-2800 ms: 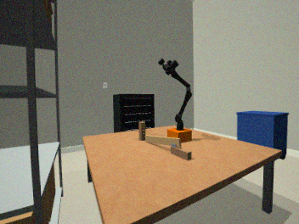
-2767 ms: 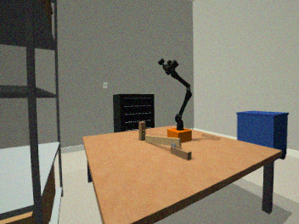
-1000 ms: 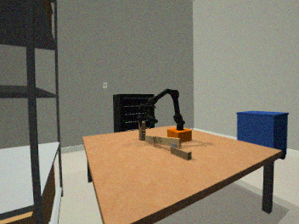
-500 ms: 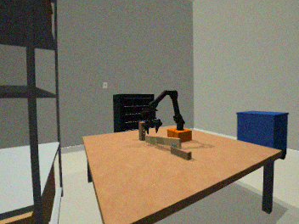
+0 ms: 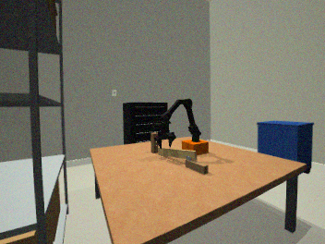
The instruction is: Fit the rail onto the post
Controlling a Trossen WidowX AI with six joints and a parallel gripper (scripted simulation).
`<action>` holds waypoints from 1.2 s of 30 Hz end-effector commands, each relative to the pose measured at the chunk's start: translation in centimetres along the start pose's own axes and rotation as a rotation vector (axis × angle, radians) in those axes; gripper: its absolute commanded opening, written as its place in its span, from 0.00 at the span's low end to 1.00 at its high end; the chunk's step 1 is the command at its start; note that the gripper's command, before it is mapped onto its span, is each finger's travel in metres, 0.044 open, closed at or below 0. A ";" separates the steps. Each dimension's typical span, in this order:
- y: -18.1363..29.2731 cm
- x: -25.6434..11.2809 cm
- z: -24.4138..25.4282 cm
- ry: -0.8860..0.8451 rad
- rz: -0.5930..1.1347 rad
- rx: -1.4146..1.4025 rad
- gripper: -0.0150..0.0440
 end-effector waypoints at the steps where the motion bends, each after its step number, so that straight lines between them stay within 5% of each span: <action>1: -0.1 1.0 0.2 -0.010 -0.005 -0.006 1.00; 28: -0.1 5.2 0.5 -0.010 -0.005 -0.006 1.00; 36: -0.1 5.2 0.5 -0.010 -0.005 -0.006 0.64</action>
Point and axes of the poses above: the point midway between the two fingers, 35 mm back from their tips, its own x axis out along the fingers, its own z axis across the jaws, y = z × x, the point moved 7 cm from there along -x, back along the fingers, and after that the axes turned 8 degrees about x, right-handed, at the moved point
